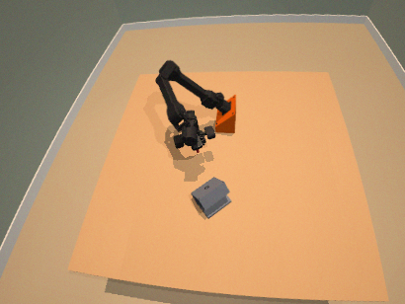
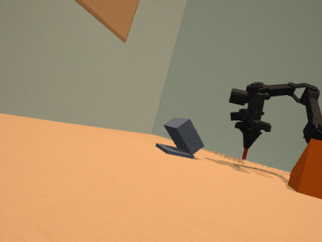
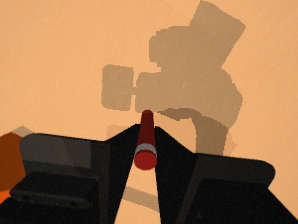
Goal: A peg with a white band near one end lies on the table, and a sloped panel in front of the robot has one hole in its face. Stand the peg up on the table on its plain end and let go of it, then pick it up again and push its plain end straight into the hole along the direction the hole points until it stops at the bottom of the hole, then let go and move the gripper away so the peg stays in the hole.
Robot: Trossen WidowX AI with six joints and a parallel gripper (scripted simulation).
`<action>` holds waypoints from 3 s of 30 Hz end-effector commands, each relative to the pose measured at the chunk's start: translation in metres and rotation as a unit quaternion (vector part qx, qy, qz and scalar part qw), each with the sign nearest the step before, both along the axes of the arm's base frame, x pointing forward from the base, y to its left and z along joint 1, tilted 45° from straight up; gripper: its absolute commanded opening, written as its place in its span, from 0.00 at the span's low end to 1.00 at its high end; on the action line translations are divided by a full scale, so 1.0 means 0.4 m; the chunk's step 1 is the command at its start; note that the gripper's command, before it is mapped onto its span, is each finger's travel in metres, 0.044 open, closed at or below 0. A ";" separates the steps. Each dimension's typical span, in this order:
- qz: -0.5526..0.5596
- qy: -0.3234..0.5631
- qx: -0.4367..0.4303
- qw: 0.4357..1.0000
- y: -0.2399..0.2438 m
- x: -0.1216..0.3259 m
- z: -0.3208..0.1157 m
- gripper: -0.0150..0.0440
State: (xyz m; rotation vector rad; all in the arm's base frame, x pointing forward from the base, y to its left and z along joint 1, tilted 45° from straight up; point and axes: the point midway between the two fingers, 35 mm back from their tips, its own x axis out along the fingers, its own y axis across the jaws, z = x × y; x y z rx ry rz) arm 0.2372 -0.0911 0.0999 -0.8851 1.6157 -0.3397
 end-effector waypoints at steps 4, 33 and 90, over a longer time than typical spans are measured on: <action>0.000 -0.003 0.000 1.000 0.059 0.003 0.056 0.25; 0.049 -0.046 0.107 0.992 0.111 0.103 0.068 0.25; 0.228 -0.176 0.225 0.931 0.150 0.371 0.114 0.25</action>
